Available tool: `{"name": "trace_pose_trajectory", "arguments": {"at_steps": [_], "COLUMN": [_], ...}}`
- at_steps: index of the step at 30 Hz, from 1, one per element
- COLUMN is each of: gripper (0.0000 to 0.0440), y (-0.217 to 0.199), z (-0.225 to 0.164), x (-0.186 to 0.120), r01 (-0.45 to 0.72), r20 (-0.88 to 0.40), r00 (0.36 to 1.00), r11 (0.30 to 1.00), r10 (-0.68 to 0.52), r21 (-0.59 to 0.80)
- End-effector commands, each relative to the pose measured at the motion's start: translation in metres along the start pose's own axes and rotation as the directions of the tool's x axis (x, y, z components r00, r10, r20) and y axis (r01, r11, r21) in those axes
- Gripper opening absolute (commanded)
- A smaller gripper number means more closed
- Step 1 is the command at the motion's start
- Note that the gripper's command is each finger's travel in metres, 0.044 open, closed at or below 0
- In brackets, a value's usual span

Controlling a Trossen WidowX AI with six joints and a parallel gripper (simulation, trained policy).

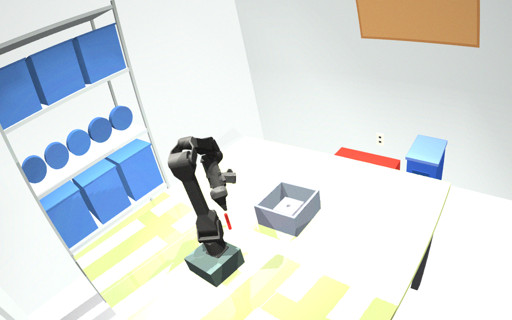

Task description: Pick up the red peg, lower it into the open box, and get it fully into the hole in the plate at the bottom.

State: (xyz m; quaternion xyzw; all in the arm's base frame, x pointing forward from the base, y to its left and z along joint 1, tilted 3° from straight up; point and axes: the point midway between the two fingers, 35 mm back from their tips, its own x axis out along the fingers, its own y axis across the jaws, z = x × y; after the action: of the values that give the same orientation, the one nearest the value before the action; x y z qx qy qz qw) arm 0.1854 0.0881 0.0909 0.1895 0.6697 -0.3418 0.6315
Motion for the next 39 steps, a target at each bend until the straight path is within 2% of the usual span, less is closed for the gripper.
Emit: {"name": "trace_pose_trajectory", "arguments": {"at_steps": [1,19,21,35,36,39], "gripper": [0.044,0.0433,0.0401,0.0038,0.002,0.0009], "y": [0.003,0.026,0.027,0.025,0.025,0.026], "z": [-0.007,-0.016,-0.017,-0.018,-0.018,-0.008], "x": [0.013,0.083,0.088,0.108,0.108,0.098], "r01": [0.024,-0.002,0.001,0.065,0.072,0.071], "r20": [-0.004,0.074,0.074,0.053,0.053,0.089], "r00": [1.0,0.997,0.997,0.997,0.996,0.994], "r11": [1.0,0.998,0.998,0.996,0.996,0.996], "r10": [-0.024,0.006,0.003,-0.062,-0.068,-0.065], "r21": [-0.002,-0.056,-0.063,-0.061,-0.062,-0.062]}}
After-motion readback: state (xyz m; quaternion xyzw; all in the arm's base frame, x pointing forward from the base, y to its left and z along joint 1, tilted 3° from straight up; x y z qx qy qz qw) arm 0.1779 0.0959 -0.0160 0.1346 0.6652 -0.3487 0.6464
